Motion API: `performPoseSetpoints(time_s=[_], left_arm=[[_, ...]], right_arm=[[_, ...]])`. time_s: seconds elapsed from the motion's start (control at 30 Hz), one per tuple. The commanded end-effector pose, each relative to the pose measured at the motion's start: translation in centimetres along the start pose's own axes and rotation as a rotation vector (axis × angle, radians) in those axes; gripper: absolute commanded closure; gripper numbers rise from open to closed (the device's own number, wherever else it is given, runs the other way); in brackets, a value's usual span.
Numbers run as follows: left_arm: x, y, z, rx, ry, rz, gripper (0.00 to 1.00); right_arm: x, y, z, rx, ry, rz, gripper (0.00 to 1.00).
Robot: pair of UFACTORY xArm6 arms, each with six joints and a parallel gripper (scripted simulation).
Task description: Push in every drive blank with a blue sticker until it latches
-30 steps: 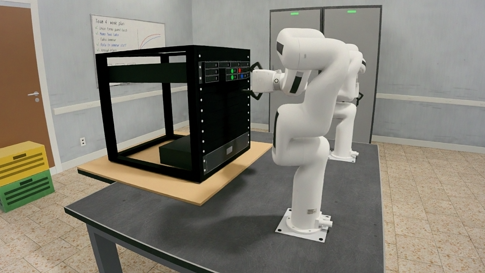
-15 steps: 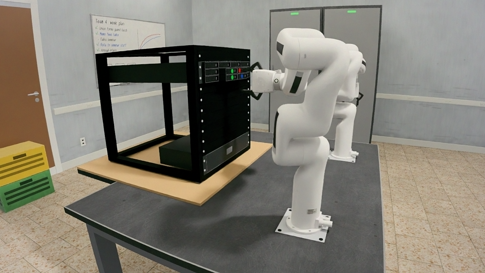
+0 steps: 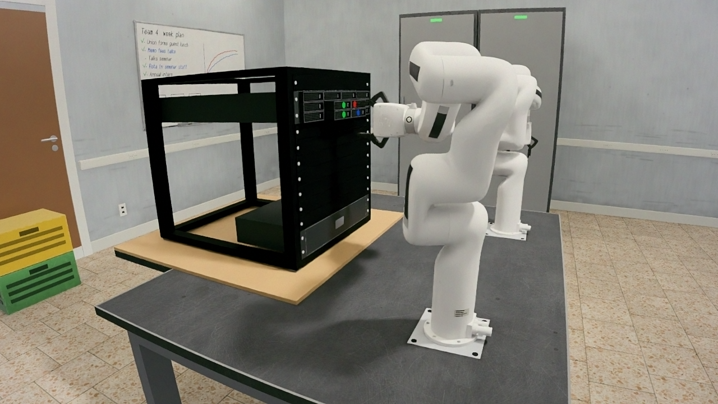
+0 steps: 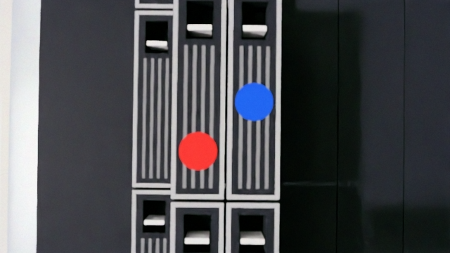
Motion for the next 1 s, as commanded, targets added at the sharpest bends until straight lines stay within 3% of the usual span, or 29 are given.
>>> performPoseSetpoints(time_s=[0.0, 0.73, 0.97], left_arm=[[0.0, -0.2, 0.0, 0.003, 0.000, 0.002, 0.00], [0.0, -0.2, -0.1, 0.003, 0.000, 0.002, 0.00], [0.0, -0.1, -2.4, 0.003, 0.000, 0.002, 0.00]], right_arm=[[0.2, 0.0, 0.1, 0.000, 0.005, 0.000, 0.00], [0.2, 0.0, 0.1, 0.000, 0.005, 0.000, 0.00], [0.2, 0.0, 0.1, 0.000, 0.005, 0.000, 0.00]])
Point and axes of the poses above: on each arm, the point where the finger pads meet when closed, its own x axis back along the fingers, its own y axis across the jaws, z = x × y, the point moved 6 cm from there along x, back along the fingers, and after that the axes turned 3 degrees about -x, right-handed, at the moved point
